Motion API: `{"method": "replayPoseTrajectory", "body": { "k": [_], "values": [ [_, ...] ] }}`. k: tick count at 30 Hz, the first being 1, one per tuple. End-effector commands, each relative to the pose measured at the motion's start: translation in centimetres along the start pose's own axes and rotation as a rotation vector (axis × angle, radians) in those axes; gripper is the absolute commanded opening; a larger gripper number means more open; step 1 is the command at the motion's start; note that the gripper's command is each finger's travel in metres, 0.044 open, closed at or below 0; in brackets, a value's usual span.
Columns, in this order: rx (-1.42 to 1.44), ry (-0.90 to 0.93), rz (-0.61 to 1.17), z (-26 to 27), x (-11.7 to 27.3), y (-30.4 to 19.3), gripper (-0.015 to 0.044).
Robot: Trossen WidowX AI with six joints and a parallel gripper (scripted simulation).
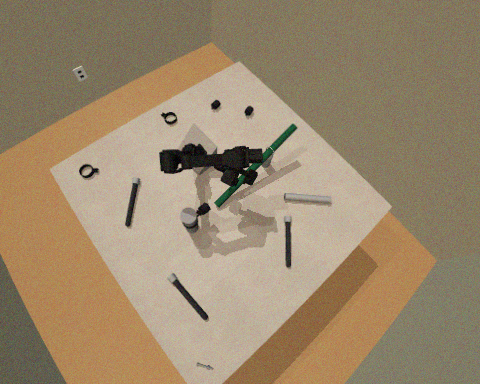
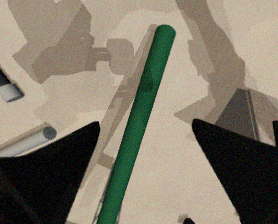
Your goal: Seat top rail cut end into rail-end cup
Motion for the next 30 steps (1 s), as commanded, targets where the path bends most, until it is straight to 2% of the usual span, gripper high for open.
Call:
{"method": "replayPoseTrajectory", "body": {
  "k": [1, 13, 19, 30],
  "values": [
    [-0.318, -0.095, 0.021, 1.2, -1.3, -0.4, 0.044],
    [-0.318, -0.095, 0.021, 1.2, -1.3, -0.4, 0.044],
    [-0.319, -0.095, 0.02, 1.0, -4.5, -0.5, 0.044],
    [-0.319, -0.095, 0.02, 0.8, -6.3, -0.5, 0.044]
  ]
}}
Point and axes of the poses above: the point midway between the two fingers, 35 mm back from their tips, its own x axis back along the fingers, its own z axis across the jaws, y = z × x, the point moved 8 cm from there along x, back along the fingers, and after that the axes turned 15 degrees about -x, right-handed, at the moved point
